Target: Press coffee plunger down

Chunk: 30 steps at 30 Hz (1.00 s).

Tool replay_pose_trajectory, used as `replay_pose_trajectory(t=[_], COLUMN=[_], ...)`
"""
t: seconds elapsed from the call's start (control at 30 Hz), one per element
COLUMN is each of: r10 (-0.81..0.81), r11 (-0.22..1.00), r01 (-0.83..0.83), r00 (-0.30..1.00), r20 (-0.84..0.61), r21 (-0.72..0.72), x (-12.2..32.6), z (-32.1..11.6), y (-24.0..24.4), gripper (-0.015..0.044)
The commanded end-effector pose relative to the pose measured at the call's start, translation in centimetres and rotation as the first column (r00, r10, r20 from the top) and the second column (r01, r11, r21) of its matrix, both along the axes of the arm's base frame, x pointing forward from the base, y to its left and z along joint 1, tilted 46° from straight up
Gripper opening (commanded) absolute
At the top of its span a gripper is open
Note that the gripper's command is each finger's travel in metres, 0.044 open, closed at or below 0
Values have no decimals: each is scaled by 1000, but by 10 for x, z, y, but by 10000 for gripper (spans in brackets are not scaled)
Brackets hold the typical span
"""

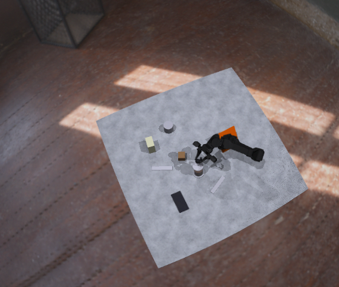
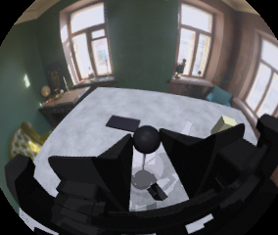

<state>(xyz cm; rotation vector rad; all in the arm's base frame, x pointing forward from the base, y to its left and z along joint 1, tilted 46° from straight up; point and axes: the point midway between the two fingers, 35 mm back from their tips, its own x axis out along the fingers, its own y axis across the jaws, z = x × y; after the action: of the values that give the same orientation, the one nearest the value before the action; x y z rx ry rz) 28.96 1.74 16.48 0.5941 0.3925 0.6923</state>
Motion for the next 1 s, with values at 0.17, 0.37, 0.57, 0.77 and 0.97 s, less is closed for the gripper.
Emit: replay_pose_trajectory(t=[0.17,0.37,0.57,0.77,0.97], r10=[30,28,27,26,27], r11=[999,999,999,998,998], r01=[-28,-26,-25,-24,-25], r00=[998,998,999,999,999], r20=[-55,-51,-45,-43,-43], r21=[32,38,47,49,49], x=[-6,-6,-4,0,3], z=[-26,-32,-37,-37,-36], y=[21,29,37,40,40], gripper=[126,126,126,126,126])
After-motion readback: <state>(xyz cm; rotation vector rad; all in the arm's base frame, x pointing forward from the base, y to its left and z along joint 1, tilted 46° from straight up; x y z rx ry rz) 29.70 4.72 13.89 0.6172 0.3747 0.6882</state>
